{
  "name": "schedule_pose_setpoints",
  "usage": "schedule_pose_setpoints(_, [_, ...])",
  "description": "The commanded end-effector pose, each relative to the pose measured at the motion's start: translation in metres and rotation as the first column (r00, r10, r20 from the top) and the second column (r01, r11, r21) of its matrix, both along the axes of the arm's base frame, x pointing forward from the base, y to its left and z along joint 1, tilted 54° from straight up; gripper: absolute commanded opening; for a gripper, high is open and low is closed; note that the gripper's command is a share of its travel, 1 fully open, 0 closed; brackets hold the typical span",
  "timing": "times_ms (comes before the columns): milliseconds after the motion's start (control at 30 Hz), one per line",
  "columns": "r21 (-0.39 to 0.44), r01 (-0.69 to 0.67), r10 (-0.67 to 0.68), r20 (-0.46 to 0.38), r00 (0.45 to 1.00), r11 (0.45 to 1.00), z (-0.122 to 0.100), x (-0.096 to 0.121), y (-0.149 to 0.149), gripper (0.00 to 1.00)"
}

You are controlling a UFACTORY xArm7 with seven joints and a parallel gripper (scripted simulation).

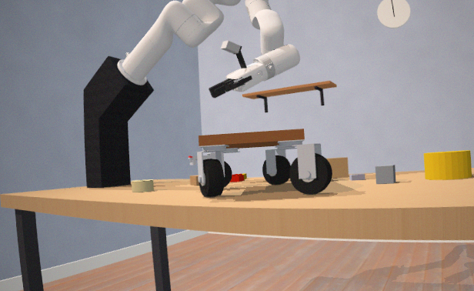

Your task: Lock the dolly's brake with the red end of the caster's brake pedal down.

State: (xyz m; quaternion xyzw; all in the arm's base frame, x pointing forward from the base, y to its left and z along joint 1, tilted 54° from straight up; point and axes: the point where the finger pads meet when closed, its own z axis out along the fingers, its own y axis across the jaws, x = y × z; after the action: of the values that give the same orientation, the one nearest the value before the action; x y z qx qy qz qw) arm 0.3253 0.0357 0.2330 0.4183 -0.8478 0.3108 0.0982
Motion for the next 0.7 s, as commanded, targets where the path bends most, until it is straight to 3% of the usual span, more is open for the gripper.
schedule_pose_setpoints(0, [0.074, 0.001, -0.003, 0.023, 1.0, 0.997, -0.006, 0.003, 0.001, 0.0])
schedule_pose_setpoints(67, [0.074, 0.001, -0.003, 0.023, 1.0, 0.997, -0.006, 0.003, 0.001, 0.0])
schedule_pose_setpoints(100, [0.183, 0.017, -0.028, 0.057, 0.998, 0.983, -0.012, 0.009, 0.005, 0.0])
schedule_pose_setpoints(233, [0.183, 0.017, -0.028, 0.057, 0.998, 0.983, -0.012, 0.009, 0.005, 0.0])
schedule_pose_setpoints(267, [0.292, 0.033, -0.062, 0.091, 0.994, 0.956, -0.017, 0.014, 0.009, 0.0])
schedule_pose_setpoints(467, [0.292, 0.033, -0.062, 0.091, 0.994, 0.956, -0.017, 0.014, 0.009, 0.0])
schedule_pose_setpoints(500, [0.398, 0.048, -0.105, 0.124, 0.987, 0.916, -0.02, 0.021, 0.013, 0.0])
schedule_pose_setpoints(667, [0.398, 0.048, -0.105, 0.124, 0.987, 0.916, -0.02, 0.021, 0.013, 0.0])
